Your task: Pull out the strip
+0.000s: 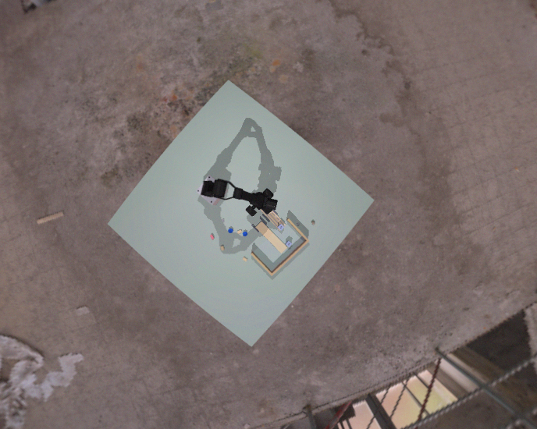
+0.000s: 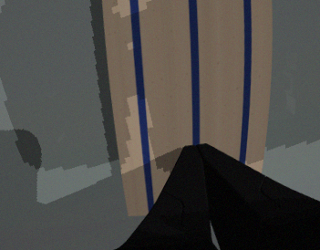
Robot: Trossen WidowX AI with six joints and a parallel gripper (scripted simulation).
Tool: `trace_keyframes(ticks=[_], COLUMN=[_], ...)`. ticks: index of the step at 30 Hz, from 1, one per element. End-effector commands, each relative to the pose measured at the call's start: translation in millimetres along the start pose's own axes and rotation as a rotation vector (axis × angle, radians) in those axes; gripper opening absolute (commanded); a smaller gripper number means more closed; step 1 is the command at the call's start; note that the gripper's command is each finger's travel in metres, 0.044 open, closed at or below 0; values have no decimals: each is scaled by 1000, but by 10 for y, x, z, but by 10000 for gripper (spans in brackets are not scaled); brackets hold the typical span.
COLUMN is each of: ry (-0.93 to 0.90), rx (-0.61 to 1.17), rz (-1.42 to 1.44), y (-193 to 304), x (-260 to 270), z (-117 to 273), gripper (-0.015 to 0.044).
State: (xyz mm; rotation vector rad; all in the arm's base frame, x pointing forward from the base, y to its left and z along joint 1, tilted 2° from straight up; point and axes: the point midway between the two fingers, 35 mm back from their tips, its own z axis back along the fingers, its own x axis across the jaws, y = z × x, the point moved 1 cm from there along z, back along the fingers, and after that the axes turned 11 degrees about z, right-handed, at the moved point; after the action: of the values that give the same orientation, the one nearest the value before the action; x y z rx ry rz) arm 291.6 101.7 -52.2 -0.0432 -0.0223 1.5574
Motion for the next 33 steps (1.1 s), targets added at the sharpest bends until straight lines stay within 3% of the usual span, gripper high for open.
trace_keyframes(ticks=[1,33], ry=[2,0], rx=[25,30], rz=[0,0], y=[133,617], x=[13,124], z=[-44,-39], gripper=[0,0])
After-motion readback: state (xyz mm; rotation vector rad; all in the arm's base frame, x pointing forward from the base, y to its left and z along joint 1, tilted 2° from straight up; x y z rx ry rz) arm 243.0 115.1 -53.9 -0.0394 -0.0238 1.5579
